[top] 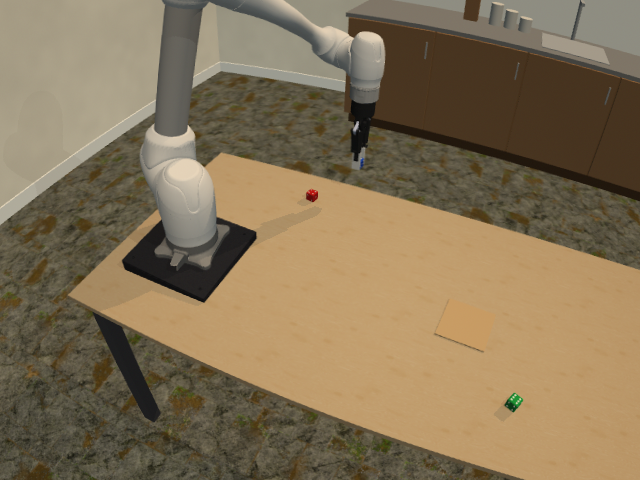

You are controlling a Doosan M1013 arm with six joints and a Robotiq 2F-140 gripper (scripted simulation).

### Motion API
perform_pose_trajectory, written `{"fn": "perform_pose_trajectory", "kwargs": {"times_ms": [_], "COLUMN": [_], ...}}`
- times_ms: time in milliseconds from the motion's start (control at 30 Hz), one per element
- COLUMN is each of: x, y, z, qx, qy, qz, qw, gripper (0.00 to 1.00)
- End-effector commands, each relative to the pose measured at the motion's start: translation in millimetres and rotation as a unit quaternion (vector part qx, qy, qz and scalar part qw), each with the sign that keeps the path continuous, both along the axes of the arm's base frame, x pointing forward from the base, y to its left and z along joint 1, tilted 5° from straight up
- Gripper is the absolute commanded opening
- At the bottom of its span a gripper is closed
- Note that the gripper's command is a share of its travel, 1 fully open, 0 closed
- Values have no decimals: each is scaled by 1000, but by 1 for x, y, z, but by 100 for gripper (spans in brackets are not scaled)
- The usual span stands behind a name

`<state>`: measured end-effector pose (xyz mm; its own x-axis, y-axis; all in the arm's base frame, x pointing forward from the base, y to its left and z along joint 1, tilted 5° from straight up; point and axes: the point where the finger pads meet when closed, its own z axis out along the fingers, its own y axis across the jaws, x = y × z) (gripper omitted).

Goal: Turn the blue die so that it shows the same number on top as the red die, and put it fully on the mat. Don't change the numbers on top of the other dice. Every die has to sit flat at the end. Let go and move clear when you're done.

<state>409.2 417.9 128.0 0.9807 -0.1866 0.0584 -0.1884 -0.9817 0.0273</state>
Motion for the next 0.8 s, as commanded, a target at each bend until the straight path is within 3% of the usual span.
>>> {"fn": "perform_pose_trajectory", "kwargs": {"times_ms": [0,33,67,133,167,233,267,367,400,433,467,533,567,633,667,733,767], "x": [60,60,89,92,124,124,155,155,185,185,208,213,236,239,263,263,285], "y": [-23,-23,-39,-40,-60,-61,-83,-83,-108,-108,-131,-135,-160,-162,-191,-191,-221], "z": [5,5,8,8,11,11,14,14,16,16,18,18,20,21,23,23,25], "qx": [4,4,7,7,9,9,12,12,15,15,17,17,19,19,21,21,23], "qy": [-2,-2,-4,-4,-6,-6,-8,-8,-10,-10,-12,-12,-14,-14,-16,-16,-18], "qz": [-80,-80,-123,-126,-171,-171,-216,-216,-260,-260,-302,-302,-343,-343,-382,-382,-418], "qw": [997,997,992,992,985,985,976,976,966,966,953,953,939,939,924,924,908], "gripper": [24,24,24,24,24,24,24,24,24,24,24,24,24,24,24,24,24]}}
